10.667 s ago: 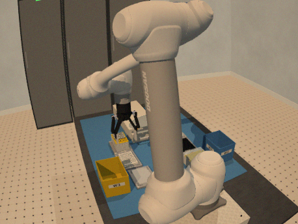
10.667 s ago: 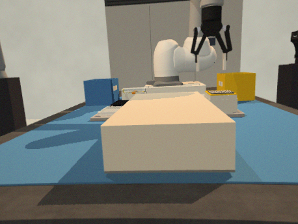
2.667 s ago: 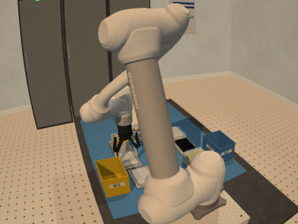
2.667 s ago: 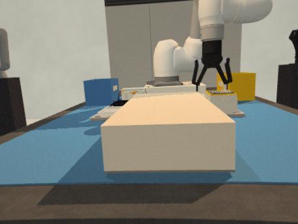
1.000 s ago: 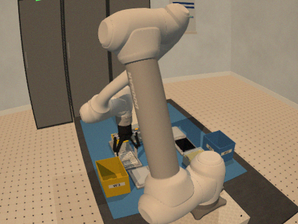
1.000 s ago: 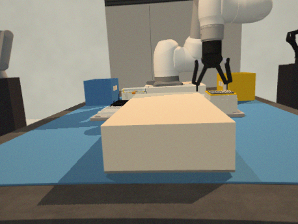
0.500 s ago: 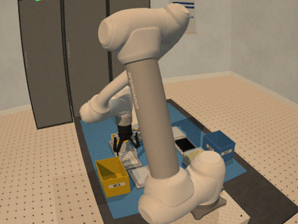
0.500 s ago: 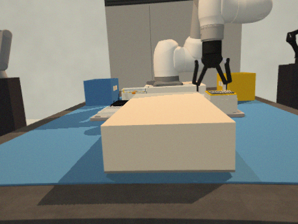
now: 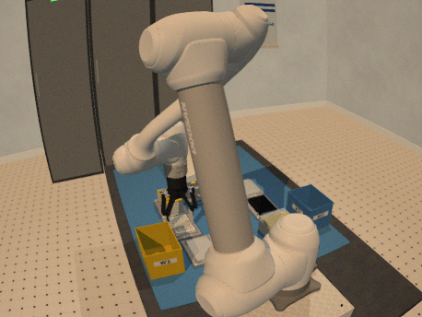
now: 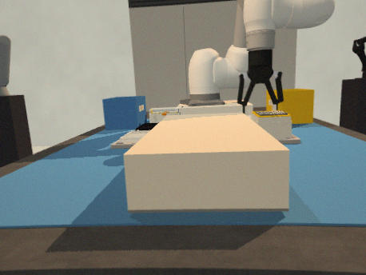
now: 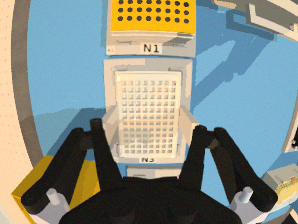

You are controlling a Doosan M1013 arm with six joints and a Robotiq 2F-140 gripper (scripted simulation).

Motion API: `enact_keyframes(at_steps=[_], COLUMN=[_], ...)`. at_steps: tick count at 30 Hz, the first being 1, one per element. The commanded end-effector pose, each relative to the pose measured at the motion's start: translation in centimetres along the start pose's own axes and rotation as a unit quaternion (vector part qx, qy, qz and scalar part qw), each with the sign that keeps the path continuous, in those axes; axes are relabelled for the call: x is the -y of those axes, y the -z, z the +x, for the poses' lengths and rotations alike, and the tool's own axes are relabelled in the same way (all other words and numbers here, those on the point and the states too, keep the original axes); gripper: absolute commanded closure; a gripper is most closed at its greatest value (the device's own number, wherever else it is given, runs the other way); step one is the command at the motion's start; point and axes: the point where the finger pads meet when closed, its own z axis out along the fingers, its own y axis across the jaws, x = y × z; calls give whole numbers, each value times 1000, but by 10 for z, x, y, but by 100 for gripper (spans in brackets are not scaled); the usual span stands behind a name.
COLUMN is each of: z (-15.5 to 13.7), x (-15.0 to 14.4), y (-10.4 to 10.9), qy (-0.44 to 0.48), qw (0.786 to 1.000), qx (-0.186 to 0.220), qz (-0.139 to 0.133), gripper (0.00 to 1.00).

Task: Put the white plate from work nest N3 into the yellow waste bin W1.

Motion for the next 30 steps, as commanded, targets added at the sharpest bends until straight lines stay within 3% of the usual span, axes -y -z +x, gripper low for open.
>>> enact_keyframes(at_steps=[1, 5, 6, 30], z=[-4, -4, -4, -4], x=[0, 0, 0, 0], y=[-5, -5, -5, -5], qy=[-1, -1, -1, -1], qw=[1000, 1000, 1000, 1000], qx=[3, 3, 3, 3], qz=[-2, -2, -2, -2], gripper=[39, 41, 90, 90])
